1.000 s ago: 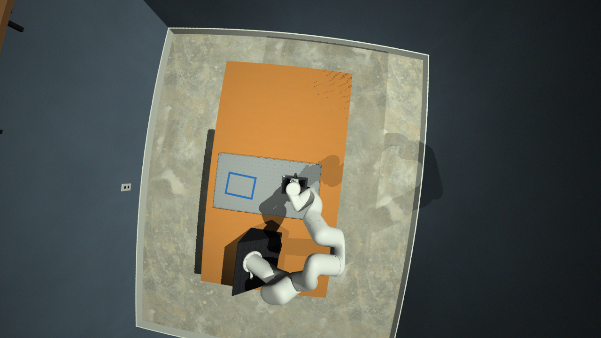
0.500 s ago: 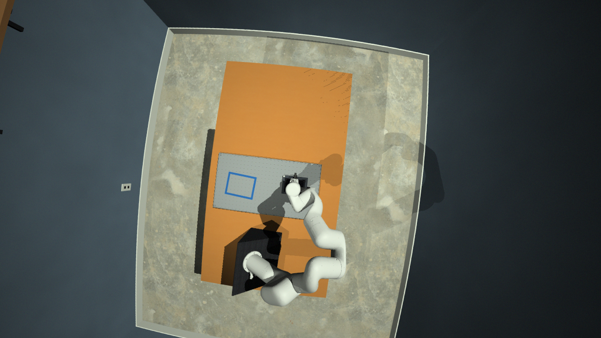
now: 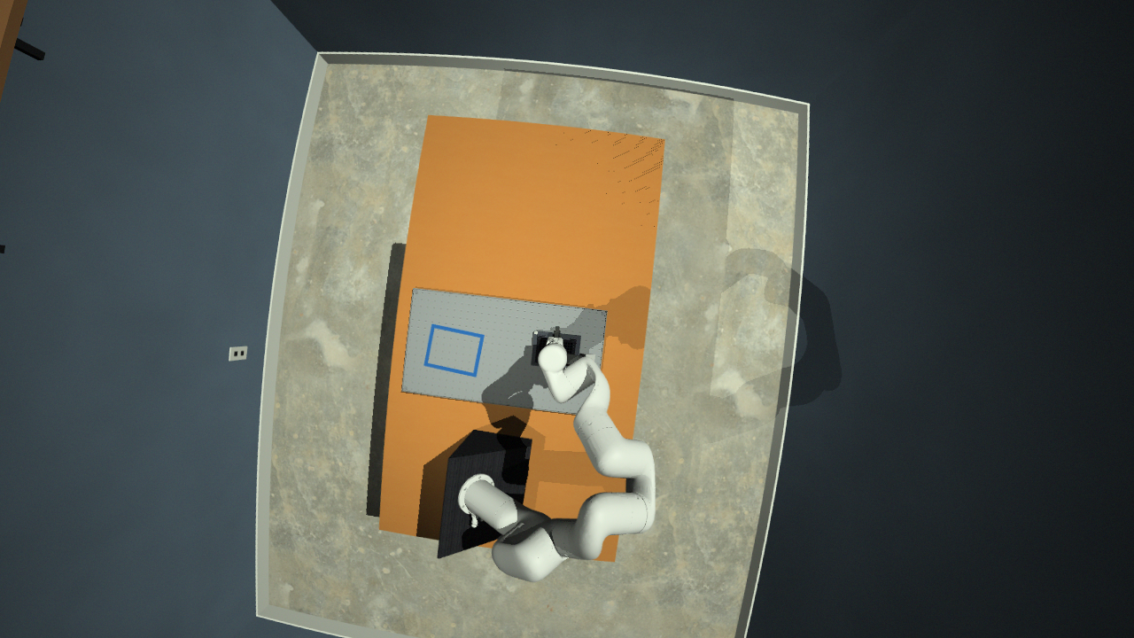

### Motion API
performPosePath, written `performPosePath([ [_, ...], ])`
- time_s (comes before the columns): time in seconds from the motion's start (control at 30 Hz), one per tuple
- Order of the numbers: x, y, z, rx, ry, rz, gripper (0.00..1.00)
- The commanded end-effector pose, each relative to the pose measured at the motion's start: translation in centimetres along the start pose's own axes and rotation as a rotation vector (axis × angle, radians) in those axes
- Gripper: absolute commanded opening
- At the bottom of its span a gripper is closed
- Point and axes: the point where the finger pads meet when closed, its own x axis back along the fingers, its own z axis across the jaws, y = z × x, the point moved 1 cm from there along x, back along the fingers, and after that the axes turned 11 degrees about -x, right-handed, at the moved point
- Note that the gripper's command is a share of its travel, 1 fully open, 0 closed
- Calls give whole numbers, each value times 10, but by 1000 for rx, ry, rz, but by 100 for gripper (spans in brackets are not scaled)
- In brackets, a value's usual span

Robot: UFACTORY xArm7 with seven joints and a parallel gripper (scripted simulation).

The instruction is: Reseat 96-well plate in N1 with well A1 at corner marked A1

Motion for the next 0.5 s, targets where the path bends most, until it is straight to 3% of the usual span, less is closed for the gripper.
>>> performPosePath([
  [0.0, 6, 1, -1, 1, -3, -1, 0],
  [0.33, 23, 1, -1, 1, -3, -1, 0],
  [0.47, 23, 1, -1, 1, -3, -1, 0],
])
